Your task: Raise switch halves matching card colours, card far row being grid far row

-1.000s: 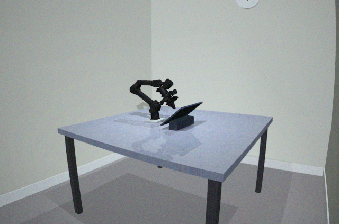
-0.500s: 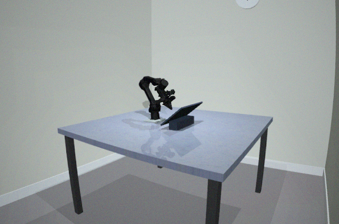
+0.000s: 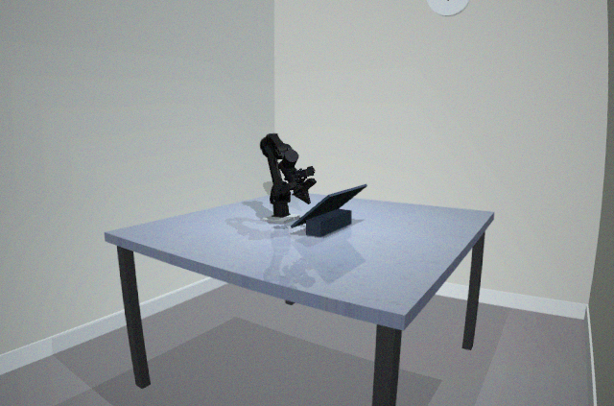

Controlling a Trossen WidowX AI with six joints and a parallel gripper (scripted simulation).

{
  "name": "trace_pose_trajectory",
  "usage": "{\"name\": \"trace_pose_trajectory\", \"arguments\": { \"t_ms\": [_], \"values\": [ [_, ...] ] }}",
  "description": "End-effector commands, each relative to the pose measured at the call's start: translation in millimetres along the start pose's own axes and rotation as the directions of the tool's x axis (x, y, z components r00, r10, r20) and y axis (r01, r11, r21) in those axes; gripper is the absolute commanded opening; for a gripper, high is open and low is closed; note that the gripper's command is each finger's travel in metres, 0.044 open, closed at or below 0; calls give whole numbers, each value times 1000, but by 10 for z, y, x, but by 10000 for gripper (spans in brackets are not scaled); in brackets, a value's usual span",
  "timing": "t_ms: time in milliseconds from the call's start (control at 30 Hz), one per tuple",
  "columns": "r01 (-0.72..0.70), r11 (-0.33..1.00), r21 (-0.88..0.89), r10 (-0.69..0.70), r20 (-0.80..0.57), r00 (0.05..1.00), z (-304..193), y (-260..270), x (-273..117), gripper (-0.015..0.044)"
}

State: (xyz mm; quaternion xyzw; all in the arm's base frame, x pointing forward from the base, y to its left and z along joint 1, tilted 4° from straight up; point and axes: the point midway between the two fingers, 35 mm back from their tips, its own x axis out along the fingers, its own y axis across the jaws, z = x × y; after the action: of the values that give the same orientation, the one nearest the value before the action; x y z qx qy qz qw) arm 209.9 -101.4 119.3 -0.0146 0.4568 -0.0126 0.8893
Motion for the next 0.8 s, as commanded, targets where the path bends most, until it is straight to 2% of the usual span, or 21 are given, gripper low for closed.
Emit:
{"name": "trace_pose_trajectory", "arguments": {
  "t_ms": [0,767],
  "values": [
    [4,1000,5,-4,-7,1000,-12,-5,70,0],
    [4,1000,5,-4,-6,1000,-6,-5,310,0]
  ]
}}
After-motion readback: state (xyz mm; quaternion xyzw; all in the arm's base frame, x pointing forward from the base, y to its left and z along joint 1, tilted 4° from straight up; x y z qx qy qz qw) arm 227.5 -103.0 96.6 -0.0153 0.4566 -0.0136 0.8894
